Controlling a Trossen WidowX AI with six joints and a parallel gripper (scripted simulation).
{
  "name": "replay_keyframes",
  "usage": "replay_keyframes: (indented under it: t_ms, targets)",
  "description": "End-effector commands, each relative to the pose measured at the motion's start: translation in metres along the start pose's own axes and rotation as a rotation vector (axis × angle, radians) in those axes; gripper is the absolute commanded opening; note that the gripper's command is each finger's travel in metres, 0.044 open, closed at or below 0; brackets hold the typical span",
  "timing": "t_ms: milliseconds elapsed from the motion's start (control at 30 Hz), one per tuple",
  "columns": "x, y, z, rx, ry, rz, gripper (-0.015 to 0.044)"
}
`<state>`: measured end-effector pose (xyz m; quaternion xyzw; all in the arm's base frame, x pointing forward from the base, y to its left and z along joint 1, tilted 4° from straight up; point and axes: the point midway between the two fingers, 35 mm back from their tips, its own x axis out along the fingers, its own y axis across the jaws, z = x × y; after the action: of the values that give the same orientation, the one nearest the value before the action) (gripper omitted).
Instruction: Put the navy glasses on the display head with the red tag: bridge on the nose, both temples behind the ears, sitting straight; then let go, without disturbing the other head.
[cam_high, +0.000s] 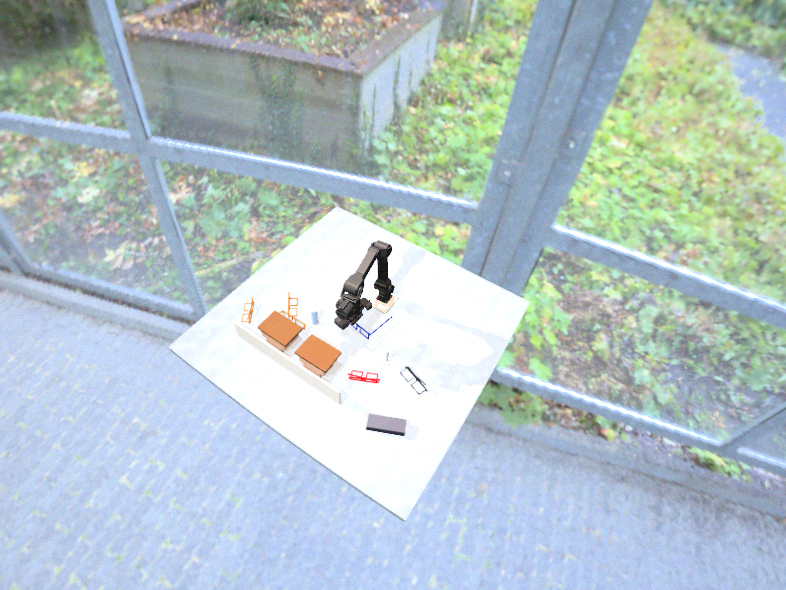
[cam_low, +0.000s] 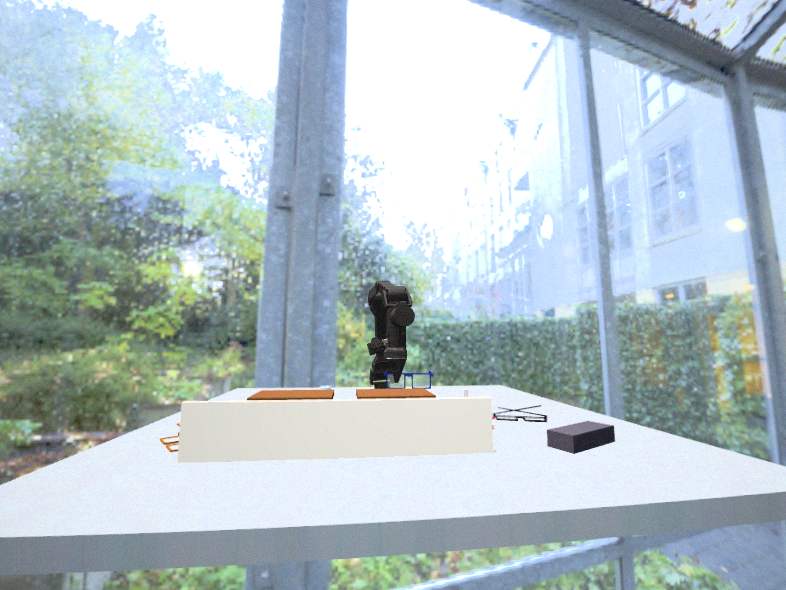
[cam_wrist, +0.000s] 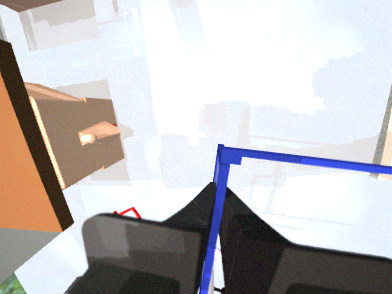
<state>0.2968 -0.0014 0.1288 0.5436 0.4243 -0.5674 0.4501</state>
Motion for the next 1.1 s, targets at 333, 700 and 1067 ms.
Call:
replay_keyframes:
  t_ms: [333,700,1067]
  targets:
    - [0.012,0.000,0.001,0.018,-0.007,-0.004,0.0000]
    - [0.021,0.001,0.001,0.029,-0.007,-0.004,0.0000]
    - [0.029,0.001,0.002,0.041,-0.007,-0.003,0.0000]
